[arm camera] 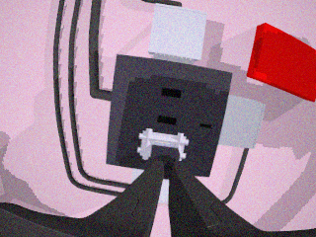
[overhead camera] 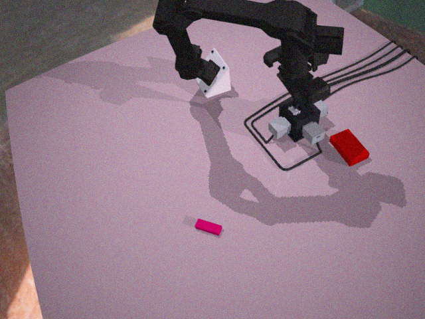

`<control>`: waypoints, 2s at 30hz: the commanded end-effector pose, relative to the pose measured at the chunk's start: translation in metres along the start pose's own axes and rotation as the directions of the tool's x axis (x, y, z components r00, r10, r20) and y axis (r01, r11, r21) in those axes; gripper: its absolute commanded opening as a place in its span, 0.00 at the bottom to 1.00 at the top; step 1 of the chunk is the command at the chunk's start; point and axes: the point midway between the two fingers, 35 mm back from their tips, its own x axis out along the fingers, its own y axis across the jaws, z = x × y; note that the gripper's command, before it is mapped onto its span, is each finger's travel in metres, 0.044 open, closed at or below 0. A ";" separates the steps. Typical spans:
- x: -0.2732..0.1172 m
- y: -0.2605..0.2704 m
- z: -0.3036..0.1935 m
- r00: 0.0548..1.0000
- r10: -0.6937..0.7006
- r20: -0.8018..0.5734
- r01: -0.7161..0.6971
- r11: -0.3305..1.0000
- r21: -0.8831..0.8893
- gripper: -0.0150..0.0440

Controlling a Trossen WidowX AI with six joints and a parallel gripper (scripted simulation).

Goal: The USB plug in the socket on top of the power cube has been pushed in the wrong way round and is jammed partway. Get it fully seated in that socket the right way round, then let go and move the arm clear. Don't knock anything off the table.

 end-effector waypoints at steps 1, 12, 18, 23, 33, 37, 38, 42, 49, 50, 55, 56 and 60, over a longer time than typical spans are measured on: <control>0.001 0.000 0.000 1.000 0.001 -0.001 -0.001 1.000 -0.004 0.25; 0.003 0.000 0.000 1.000 0.001 -0.001 -0.001 1.000 -0.004 0.25; 0.003 0.000 0.000 1.000 0.001 -0.001 -0.001 1.000 -0.004 0.25; 0.004 0.000 0.000 1.000 0.001 -0.001 -0.001 1.000 -0.004 0.25; 0.005 0.000 -0.001 1.000 0.001 -0.001 -0.001 1.000 -0.004 0.25; 0.006 0.000 -0.001 1.000 0.001 -0.001 -0.001 1.000 -0.004 0.25; 0.006 0.000 -0.001 1.000 0.001 -0.001 -0.001 1.000 -0.004 0.25; 0.006 0.000 -0.001 1.000 0.001 -0.001 -0.001 1.000 -0.004 0.25; 0.007 0.000 -0.001 1.000 0.001 -0.001 -0.001 1.000 -0.004 0.25; 0.007 0.000 -0.001 1.000 0.001 -0.001 -0.001 1.000 -0.004 0.25; 0.008 0.000 -0.001 1.000 0.001 -0.001 -0.001 1.000 -0.004 0.25; 0.008 0.000 -0.001 1.000 0.001 -0.001 -0.001 1.000 -0.004 0.25; 0.008 0.000 -0.001 1.000 0.001 -0.001 -0.001 1.000 -0.004 0.25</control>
